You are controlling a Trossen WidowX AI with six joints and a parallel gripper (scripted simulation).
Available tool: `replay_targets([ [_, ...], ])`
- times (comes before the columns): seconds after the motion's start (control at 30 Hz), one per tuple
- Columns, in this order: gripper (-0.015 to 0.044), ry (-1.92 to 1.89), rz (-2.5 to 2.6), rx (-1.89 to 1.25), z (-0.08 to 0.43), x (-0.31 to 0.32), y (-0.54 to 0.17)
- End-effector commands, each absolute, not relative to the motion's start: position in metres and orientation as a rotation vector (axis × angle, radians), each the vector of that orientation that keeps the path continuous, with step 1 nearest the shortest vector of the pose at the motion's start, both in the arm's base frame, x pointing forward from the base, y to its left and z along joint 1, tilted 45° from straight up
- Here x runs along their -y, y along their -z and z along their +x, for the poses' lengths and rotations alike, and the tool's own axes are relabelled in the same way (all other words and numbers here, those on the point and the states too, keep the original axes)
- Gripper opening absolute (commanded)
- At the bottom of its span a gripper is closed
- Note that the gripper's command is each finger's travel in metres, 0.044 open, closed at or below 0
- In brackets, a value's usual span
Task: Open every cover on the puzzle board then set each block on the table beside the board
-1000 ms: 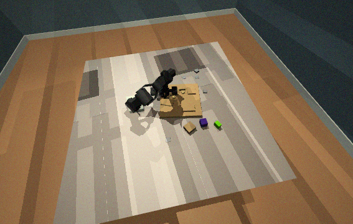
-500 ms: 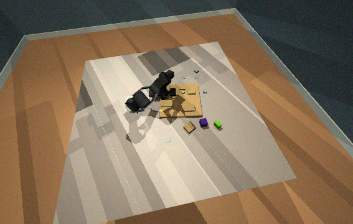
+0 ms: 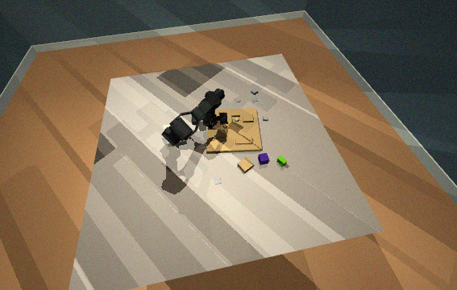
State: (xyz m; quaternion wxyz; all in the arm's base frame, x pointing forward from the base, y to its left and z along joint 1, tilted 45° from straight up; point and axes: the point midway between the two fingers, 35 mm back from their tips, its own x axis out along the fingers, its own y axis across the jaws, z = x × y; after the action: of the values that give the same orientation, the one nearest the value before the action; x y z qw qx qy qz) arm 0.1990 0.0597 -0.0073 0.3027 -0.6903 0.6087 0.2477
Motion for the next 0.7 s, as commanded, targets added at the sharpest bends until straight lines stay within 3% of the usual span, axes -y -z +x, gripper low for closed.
replay_targets([
  [0.0, 0.0, -0.656, -1.823, -1.604, 0.199, -0.065, 0.003],
  [0.67, 0.0, -0.657, -1.823, -1.604, 0.195, -0.082, -0.015],
])
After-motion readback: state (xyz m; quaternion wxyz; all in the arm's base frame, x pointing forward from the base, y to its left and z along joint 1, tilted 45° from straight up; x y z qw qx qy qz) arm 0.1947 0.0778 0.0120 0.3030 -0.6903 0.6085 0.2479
